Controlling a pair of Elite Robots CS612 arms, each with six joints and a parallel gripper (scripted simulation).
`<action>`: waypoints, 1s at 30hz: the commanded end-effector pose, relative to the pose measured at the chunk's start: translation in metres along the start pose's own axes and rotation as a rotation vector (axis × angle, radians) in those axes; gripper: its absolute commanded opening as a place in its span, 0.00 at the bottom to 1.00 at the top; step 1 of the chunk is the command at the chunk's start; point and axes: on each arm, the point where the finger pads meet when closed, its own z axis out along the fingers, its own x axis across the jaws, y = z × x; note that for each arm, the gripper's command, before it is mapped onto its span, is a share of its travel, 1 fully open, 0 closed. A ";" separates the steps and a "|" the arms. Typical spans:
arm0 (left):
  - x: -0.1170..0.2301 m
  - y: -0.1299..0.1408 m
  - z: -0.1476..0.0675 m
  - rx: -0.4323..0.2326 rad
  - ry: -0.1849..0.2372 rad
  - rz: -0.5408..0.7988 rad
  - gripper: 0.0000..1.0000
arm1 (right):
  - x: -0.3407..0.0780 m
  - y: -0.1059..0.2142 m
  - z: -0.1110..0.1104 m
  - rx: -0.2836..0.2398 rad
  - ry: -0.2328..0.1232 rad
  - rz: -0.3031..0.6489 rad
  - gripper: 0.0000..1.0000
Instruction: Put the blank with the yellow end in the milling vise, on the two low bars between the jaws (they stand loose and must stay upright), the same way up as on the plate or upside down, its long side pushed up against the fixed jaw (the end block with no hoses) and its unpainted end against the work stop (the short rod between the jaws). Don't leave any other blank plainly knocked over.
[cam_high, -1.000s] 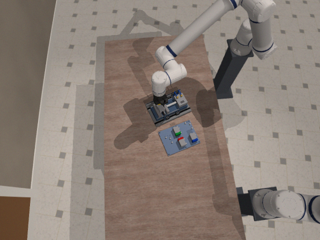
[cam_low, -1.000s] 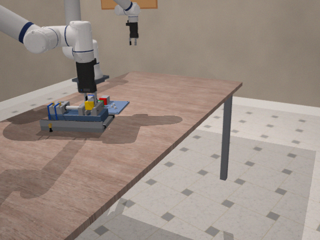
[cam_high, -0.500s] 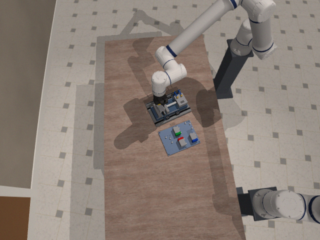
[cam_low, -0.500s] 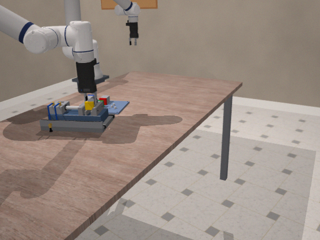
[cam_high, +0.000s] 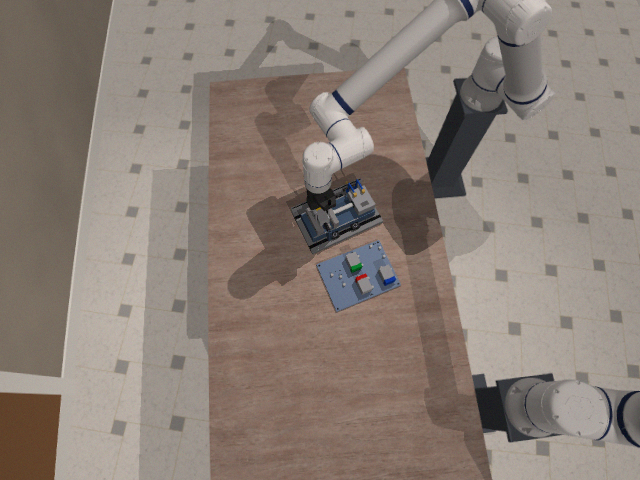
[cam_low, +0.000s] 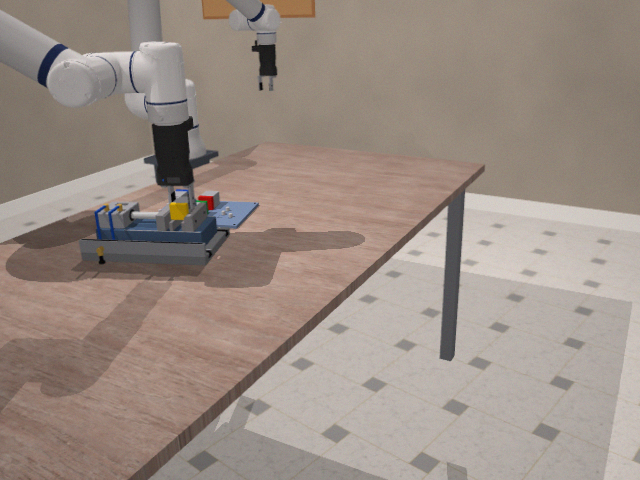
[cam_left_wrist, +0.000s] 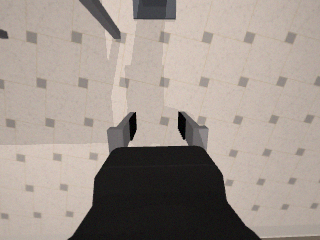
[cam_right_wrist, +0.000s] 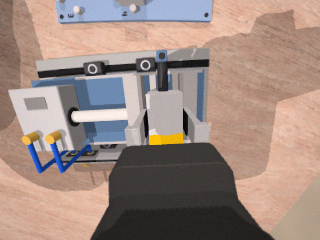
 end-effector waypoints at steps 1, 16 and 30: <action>0.000 0.001 -0.001 -0.001 0.000 0.000 1.00 | 0.001 0.000 -0.001 0.000 0.002 0.000 0.00; 0.000 0.001 -0.001 -0.001 0.000 0.000 1.00 | 0.001 0.000 -0.001 0.000 0.002 0.000 1.00; 0.000 0.001 -0.001 -0.001 0.000 0.000 1.00 | 0.001 0.000 -0.001 0.000 0.002 0.000 1.00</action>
